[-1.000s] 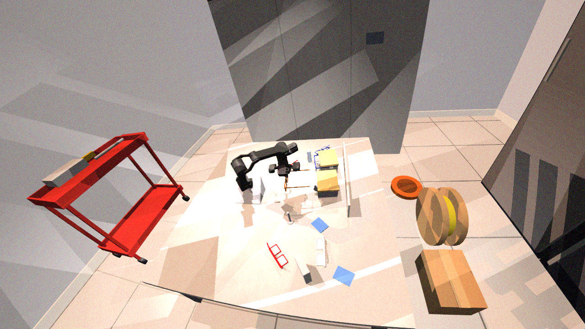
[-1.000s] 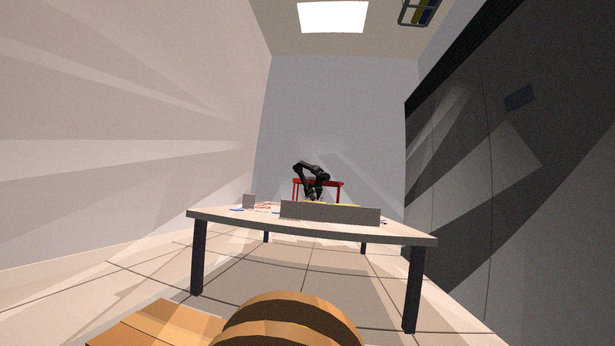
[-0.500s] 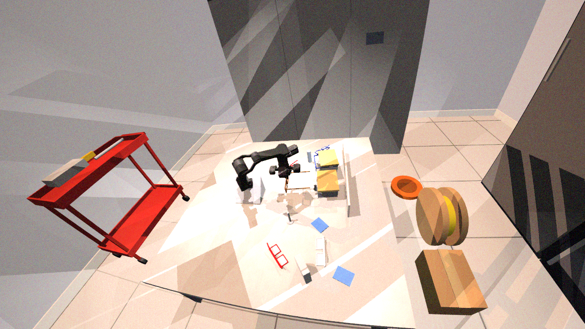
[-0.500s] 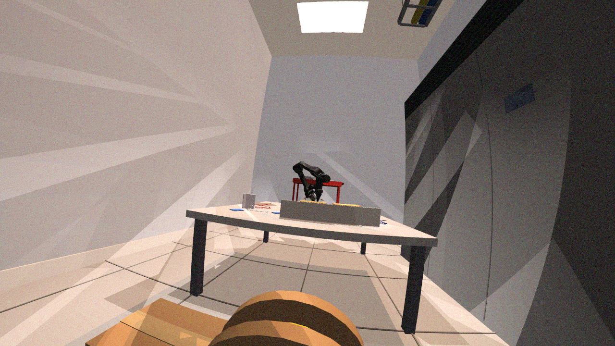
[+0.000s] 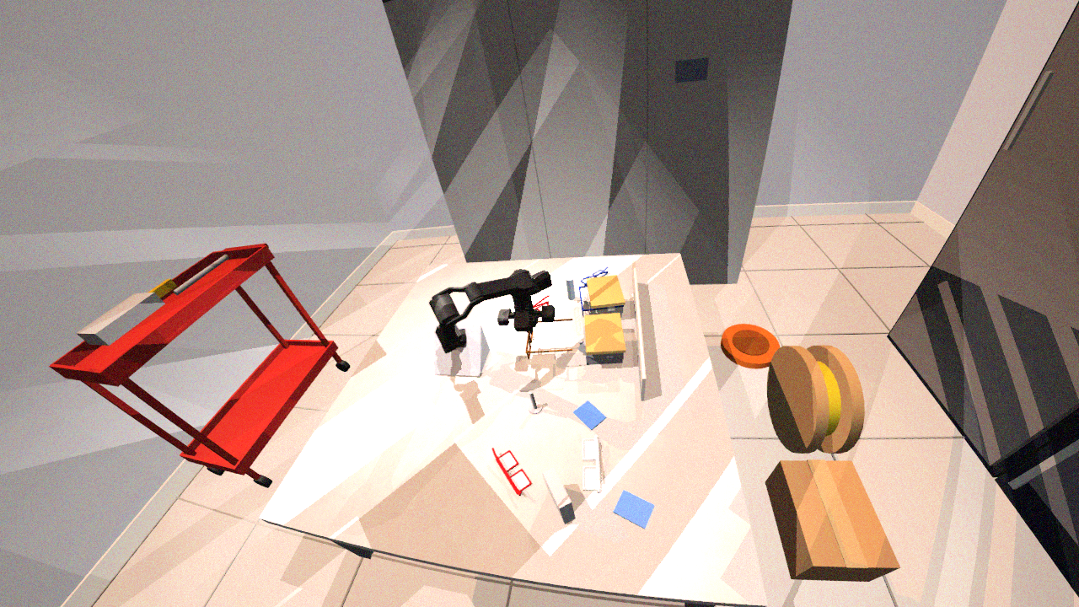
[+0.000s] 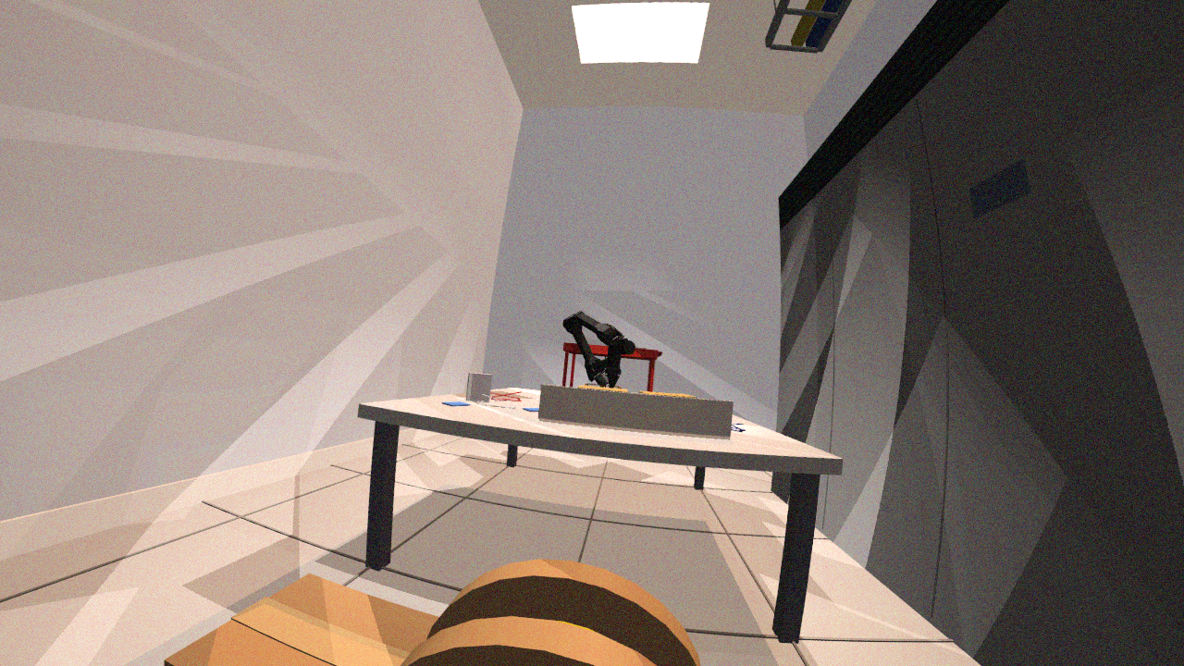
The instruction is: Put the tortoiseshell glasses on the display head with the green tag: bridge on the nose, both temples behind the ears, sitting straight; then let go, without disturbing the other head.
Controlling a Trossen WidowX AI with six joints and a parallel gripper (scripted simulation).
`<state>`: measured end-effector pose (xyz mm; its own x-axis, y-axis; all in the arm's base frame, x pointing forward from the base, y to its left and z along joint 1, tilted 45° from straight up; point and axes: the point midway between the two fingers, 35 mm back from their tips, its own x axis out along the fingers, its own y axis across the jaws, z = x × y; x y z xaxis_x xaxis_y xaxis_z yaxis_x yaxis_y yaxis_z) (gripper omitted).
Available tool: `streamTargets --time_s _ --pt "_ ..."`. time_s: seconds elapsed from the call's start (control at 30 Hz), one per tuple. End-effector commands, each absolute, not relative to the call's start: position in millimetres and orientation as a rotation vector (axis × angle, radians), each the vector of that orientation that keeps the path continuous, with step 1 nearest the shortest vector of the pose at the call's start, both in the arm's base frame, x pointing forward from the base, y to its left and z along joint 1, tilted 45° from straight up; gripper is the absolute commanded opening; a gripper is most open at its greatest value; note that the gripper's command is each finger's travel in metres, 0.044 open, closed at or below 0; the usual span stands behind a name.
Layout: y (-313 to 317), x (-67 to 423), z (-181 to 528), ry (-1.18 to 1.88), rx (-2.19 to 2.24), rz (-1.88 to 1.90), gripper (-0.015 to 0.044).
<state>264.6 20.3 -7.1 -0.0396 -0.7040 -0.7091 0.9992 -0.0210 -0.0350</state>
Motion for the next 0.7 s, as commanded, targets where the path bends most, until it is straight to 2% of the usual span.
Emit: streamTargets --time_s 0.0,0.67 --pt "15.9 262.1 -10.2 0.642 0.588 -1.516 0.0000" --pt "6.4 261.7 -17.1 0.642 0.588 -1.516 0.0000"
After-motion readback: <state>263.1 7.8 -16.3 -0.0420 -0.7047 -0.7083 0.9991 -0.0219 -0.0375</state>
